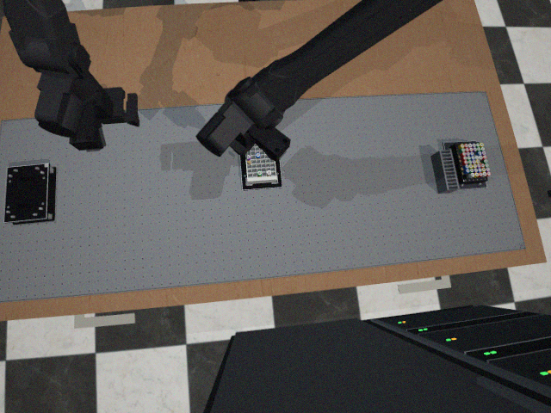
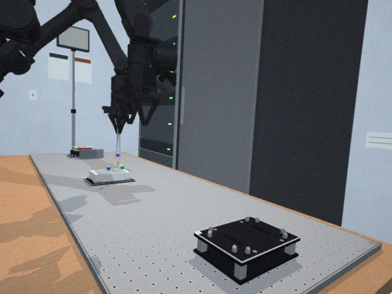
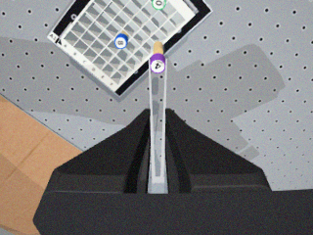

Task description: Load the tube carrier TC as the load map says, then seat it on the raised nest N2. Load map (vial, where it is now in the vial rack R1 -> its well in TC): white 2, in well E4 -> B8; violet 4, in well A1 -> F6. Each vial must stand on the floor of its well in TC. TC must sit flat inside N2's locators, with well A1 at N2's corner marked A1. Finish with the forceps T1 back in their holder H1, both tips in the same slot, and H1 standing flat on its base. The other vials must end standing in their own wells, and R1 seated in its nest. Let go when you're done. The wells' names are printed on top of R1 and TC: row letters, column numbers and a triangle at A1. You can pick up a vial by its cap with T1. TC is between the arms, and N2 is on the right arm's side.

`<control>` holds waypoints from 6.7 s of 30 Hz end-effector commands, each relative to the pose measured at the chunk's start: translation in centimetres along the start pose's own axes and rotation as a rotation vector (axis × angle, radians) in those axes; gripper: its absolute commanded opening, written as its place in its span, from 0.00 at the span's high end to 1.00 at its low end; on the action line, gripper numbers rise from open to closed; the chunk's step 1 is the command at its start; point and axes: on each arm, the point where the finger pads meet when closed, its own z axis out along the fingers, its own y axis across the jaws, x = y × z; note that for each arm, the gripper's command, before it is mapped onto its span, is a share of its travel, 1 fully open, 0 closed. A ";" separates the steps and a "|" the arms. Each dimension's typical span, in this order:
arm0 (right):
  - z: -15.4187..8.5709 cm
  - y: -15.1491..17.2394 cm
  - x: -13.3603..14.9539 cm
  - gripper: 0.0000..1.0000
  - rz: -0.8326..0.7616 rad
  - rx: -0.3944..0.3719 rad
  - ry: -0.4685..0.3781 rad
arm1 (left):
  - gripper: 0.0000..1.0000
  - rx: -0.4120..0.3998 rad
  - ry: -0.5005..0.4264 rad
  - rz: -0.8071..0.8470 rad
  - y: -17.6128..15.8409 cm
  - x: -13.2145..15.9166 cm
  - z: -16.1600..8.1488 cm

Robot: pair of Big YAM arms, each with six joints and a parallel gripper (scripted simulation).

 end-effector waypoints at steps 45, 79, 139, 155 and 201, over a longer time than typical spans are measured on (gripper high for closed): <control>-0.4 -0.2 -0.9 0.00 0.002 0.006 -0.017 | 0.91 0.005 -0.021 -0.015 -0.7 -0.8 1.6; -0.4 -0.2 -0.9 0.00 0.002 0.006 -0.017 | 0.91 0.010 -0.015 -0.018 -0.9 -0.8 2.4; -0.4 -0.2 -0.9 0.00 0.002 0.006 -0.017 | 0.91 0.013 -0.011 -0.016 -1.0 -0.5 3.7; -0.4 -0.2 -0.9 0.00 0.002 0.006 -0.017 | 0.91 0.045 -0.014 -0.049 -1.9 -1.3 2.6; -0.4 -0.2 -0.9 0.00 0.002 0.006 -0.017 | 0.91 0.055 -0.015 -0.050 -2.5 -1.7 2.4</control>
